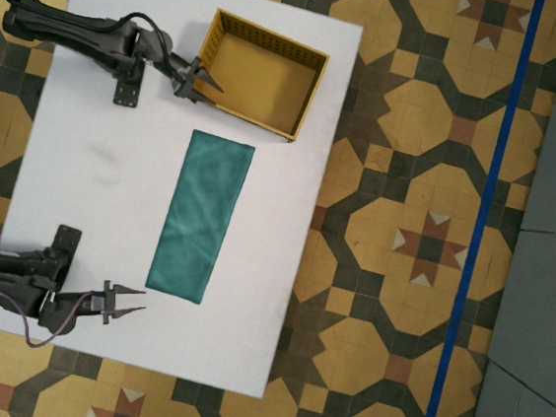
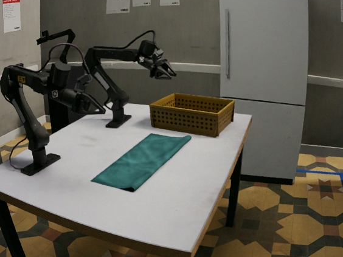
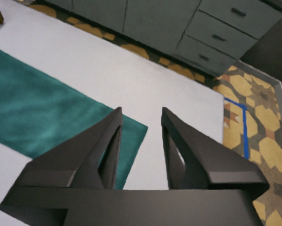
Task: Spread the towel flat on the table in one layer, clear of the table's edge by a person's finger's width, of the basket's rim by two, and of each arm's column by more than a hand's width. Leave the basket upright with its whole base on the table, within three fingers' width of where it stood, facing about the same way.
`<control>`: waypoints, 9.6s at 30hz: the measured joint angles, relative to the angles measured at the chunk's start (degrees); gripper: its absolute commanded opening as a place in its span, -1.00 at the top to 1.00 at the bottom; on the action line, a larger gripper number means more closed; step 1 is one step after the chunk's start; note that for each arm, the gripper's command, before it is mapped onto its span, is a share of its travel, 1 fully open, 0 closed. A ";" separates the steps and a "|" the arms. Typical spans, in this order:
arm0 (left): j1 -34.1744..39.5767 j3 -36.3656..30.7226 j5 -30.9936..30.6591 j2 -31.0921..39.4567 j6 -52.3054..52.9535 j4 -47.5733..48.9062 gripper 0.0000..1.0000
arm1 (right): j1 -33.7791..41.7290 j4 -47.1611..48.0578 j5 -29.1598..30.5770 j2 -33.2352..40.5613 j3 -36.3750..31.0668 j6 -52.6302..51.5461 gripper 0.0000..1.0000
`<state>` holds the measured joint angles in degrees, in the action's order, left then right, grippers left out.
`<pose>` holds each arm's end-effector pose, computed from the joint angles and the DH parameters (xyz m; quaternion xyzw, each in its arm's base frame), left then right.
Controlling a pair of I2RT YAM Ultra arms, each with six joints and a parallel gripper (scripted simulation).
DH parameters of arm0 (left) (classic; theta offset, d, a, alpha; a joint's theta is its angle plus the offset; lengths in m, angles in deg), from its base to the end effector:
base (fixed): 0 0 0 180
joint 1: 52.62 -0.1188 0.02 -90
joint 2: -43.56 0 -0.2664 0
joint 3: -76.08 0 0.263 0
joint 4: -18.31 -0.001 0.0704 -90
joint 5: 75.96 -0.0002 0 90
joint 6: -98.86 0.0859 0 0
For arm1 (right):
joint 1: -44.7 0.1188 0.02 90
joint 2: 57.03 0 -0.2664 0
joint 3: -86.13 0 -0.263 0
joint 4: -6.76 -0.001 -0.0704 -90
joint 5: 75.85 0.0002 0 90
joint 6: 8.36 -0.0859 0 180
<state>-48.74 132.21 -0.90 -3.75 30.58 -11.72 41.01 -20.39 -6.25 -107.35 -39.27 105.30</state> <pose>0.2402 -0.0375 0.2993 0.2529 0.7816 -0.0191 0.5700 0.2526 0.0147 0.2846 -0.2386 0.7907 0.0147 0.5636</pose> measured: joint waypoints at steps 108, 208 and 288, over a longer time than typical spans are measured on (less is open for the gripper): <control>29.59 11.37 9.09 -50.23 40.00 -23.02 0.79 | 20.04 -28.22 13.22 -50.64 16.92 52.70 0.69; 27.63 16.61 8.76 -52.98 42.47 -26.84 1.00 | 21.84 -29.68 13.27 -51.80 19.12 51.36 1.00; 19.06 41.88 6.58 -44.87 3.58 -39.60 1.00 | 49.35 -46.14 13.77 -15.93 22.45 -5.03 1.00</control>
<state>-29.68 174.09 5.68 -48.62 34.16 -51.32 90.37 -66.53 7.52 -123.29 -16.82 100.27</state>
